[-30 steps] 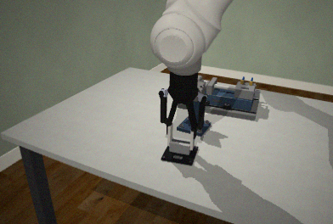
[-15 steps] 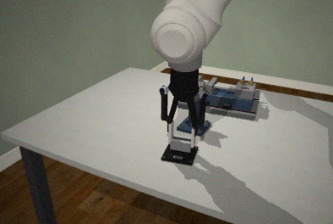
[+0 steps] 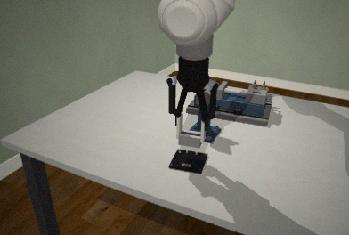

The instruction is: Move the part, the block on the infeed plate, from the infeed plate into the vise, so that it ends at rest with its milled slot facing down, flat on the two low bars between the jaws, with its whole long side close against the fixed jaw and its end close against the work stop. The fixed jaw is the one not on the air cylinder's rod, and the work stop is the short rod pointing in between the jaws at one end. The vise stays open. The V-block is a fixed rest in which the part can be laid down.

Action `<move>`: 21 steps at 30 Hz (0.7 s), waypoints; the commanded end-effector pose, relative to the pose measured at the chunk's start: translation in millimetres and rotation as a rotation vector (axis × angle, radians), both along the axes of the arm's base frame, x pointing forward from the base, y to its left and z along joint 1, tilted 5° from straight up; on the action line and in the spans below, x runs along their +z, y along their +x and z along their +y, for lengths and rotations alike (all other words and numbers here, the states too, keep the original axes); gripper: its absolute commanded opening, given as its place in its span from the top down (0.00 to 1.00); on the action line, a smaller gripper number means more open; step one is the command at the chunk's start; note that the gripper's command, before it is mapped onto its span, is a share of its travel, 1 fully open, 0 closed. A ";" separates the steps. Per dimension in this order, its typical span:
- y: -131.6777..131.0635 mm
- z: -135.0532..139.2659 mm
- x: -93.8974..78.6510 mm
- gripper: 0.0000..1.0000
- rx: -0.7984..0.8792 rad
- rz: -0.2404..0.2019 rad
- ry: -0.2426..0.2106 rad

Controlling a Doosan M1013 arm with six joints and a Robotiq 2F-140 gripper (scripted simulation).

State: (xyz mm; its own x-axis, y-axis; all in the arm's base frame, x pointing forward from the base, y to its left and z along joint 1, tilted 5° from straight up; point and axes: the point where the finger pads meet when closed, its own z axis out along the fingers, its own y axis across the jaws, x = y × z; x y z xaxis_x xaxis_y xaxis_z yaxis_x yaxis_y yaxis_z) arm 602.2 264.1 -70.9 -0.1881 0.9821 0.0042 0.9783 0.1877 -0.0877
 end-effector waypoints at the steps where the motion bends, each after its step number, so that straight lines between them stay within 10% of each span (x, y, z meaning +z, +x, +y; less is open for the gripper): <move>1: 1.8 1.3 10.7 1.00 0.009 -0.002 0.002; 21: 8.9 2.3 87.5 1.00 0.009 -0.002 0.002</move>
State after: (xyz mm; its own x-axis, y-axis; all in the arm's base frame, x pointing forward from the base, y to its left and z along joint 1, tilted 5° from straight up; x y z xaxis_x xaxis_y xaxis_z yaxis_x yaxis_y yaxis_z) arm 608.4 267.1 2.5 -0.1907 0.9816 0.0061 0.9777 0.1905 -0.0884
